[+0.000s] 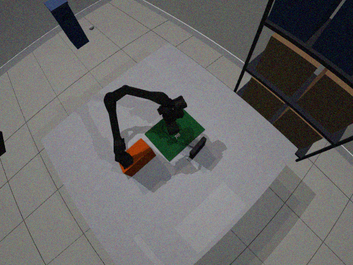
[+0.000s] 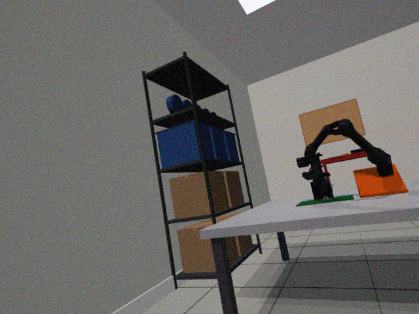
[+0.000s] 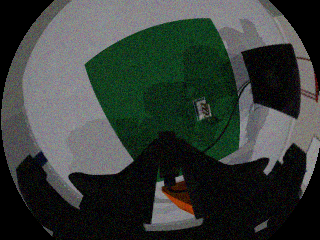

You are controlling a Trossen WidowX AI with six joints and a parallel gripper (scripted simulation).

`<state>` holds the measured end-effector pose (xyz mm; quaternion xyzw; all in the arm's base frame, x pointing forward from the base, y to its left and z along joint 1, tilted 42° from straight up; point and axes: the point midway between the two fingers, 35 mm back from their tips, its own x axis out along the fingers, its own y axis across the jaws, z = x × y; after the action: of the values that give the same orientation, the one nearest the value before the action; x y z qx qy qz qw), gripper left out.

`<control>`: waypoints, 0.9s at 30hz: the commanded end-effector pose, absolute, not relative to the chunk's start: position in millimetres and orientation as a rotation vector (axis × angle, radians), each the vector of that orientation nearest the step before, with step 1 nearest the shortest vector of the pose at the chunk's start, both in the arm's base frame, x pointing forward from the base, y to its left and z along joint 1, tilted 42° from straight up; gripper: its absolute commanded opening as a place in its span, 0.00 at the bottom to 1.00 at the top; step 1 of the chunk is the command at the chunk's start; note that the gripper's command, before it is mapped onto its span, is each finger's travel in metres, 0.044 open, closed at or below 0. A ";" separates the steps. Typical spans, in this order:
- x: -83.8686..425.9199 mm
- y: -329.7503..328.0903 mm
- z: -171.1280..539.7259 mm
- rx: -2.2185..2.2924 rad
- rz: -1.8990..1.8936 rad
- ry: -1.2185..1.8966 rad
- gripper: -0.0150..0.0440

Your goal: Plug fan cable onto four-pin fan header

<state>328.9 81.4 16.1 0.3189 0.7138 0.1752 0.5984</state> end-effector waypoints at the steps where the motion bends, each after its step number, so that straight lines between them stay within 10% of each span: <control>1: 330.2 77.8 12.6 0.854 0.274 1.704 0.25; 27: 332.6 62.0 -1.7 1.492 -0.552 1.818 0.25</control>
<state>331.9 65.0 1.9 0.5542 0.7155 -0.1665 0.3915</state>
